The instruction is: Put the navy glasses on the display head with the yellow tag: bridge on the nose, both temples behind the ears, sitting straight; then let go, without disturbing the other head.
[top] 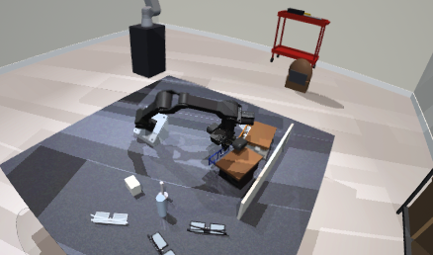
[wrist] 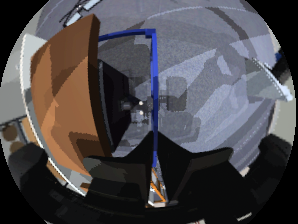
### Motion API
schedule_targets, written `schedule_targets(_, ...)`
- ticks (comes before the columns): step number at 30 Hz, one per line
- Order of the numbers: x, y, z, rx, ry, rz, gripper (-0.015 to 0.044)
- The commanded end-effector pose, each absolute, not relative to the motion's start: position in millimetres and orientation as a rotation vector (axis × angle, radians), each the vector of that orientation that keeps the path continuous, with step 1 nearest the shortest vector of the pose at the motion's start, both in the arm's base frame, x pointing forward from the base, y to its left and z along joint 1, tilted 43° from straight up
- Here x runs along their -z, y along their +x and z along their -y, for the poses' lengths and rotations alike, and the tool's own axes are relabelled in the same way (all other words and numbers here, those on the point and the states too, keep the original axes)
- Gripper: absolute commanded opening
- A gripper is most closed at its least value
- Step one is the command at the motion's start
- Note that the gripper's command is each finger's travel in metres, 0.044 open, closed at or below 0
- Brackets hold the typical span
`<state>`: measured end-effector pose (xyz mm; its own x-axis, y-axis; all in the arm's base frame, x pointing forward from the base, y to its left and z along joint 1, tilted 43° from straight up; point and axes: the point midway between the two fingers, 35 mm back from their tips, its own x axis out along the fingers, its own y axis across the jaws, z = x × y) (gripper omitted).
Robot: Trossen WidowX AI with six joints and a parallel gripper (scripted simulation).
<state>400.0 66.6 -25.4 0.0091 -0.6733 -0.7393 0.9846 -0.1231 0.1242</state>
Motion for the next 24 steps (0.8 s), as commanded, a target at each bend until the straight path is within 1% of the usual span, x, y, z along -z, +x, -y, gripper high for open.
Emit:
schedule_targets(1,24.7,406.7,-64.8,1.529,0.783,-0.521,0.0000)
schedule_targets(24,25.2,414.8,-62.1,1.529,0.784,-0.520,0.0000)
